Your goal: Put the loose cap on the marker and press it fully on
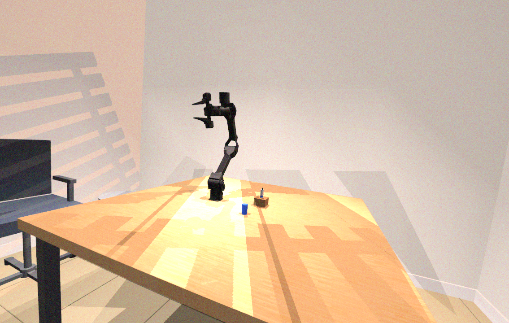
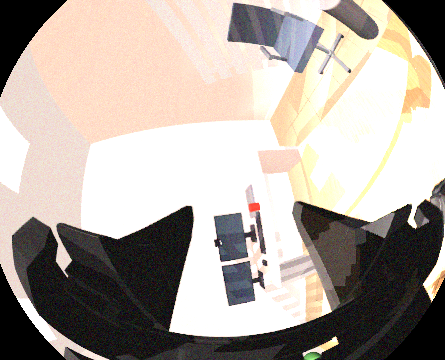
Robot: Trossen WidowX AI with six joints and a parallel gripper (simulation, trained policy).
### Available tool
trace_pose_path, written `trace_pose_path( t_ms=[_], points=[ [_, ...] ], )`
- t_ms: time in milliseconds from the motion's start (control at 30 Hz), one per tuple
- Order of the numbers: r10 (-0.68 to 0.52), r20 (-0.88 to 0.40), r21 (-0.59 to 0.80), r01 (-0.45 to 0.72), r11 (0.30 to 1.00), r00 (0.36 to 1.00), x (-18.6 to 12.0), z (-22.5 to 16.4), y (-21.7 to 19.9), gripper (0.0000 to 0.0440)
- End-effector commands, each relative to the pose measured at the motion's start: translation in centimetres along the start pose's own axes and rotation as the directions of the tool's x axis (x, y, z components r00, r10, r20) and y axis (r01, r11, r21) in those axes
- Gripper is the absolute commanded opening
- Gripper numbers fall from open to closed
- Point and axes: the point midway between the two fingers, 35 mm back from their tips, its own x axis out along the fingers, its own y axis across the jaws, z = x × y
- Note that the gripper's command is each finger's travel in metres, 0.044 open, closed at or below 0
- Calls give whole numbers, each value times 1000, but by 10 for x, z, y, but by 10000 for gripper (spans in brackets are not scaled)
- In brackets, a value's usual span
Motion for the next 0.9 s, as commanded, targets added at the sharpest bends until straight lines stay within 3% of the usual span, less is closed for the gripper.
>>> trace_pose_path(
  t_ms=[0, 867],
  points=[
    [-29, -34, 2, 29, 1000, 999, 8, -11, -3, 324],
    [-194, -199, -14, 195, 981, 961, 40, -76, -26, 323]
  ],
)
